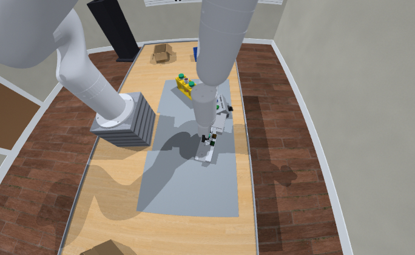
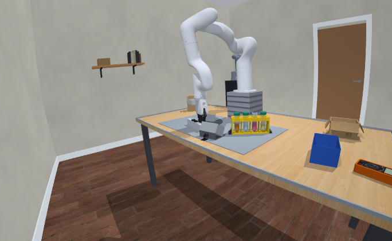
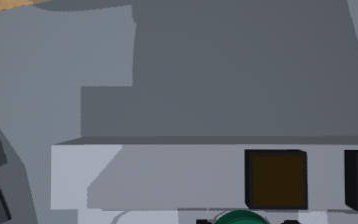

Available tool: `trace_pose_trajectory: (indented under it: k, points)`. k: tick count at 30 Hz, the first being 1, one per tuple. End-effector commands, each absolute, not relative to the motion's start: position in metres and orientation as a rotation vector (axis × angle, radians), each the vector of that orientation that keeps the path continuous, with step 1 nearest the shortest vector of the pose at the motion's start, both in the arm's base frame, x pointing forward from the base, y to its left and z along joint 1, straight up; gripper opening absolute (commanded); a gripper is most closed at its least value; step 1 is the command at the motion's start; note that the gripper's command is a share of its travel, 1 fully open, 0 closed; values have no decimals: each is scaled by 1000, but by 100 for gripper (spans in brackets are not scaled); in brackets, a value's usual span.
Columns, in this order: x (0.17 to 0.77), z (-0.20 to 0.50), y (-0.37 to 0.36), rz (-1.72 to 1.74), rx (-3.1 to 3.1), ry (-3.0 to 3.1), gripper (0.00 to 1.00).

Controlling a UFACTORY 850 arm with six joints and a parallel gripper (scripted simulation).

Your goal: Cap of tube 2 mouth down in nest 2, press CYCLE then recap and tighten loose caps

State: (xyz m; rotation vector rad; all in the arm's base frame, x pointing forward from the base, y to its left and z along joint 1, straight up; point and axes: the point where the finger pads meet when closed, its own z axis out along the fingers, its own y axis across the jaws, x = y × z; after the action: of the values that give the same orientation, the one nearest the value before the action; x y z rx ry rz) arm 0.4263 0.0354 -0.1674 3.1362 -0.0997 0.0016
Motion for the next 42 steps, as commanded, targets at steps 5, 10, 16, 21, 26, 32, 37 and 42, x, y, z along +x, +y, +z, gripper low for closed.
trace_pose_trajectory:
  k: [5,10,16,21,26,32,37,42]
  points:
    - [427,-171,35,4,3136,-100,0]
    - [427,-172,35,4,3136,-100,0]
    - [427,-172,35,4,3136,-100,46]
    - [427,-172,35,4,3136,-100,46]
    - [427,-172,35,4,3136,-100,46]
    - [427,-162,35,4,3136,-100,46]
    - [427,-137,36,4,3136,-100,46]
    - [427,-112,36,4,3136,-100,46]
